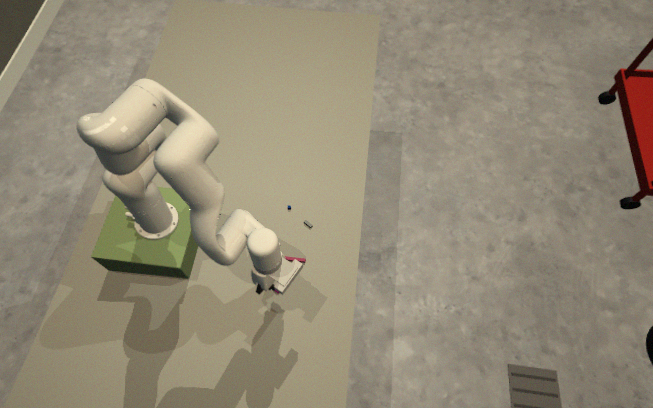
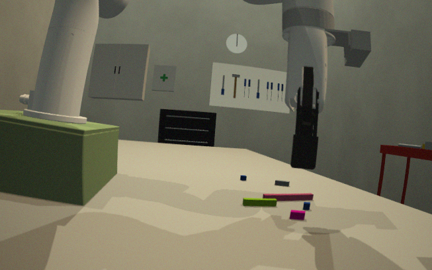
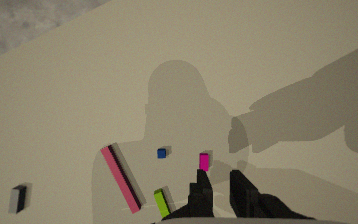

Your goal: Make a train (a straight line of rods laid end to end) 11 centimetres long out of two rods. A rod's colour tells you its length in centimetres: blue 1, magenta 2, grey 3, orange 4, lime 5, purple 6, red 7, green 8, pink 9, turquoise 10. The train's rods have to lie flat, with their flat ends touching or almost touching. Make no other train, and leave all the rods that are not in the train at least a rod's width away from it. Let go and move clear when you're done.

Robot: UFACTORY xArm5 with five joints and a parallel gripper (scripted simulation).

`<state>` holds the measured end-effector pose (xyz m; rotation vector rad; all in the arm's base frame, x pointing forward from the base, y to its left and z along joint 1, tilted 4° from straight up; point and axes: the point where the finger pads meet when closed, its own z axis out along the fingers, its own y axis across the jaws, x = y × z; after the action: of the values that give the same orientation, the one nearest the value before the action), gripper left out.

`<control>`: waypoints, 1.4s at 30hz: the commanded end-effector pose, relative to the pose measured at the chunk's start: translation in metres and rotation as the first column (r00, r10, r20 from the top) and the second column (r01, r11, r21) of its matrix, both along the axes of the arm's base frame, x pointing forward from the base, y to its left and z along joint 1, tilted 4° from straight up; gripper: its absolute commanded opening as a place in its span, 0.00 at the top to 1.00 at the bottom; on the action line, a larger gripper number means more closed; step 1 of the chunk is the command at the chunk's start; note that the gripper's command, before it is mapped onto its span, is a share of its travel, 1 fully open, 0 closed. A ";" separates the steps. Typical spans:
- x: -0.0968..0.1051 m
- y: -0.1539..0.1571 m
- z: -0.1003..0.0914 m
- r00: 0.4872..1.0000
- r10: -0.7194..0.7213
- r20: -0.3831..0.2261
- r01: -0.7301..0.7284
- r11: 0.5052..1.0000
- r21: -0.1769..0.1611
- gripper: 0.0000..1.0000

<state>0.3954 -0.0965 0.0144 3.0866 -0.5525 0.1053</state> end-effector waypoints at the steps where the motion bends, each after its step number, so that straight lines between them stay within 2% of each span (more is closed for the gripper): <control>1: 0.001 0.000 0.001 1.000 0.000 0.003 0.000 1.000 -0.001 0.76; 27: 0.001 0.000 0.001 1.000 0.000 0.003 0.000 1.000 -0.001 0.76; 42: 0.002 0.000 -0.009 1.000 0.000 0.004 0.000 1.000 -0.001 0.76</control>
<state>0.3956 -0.0972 0.0081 3.0864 -0.5525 0.1056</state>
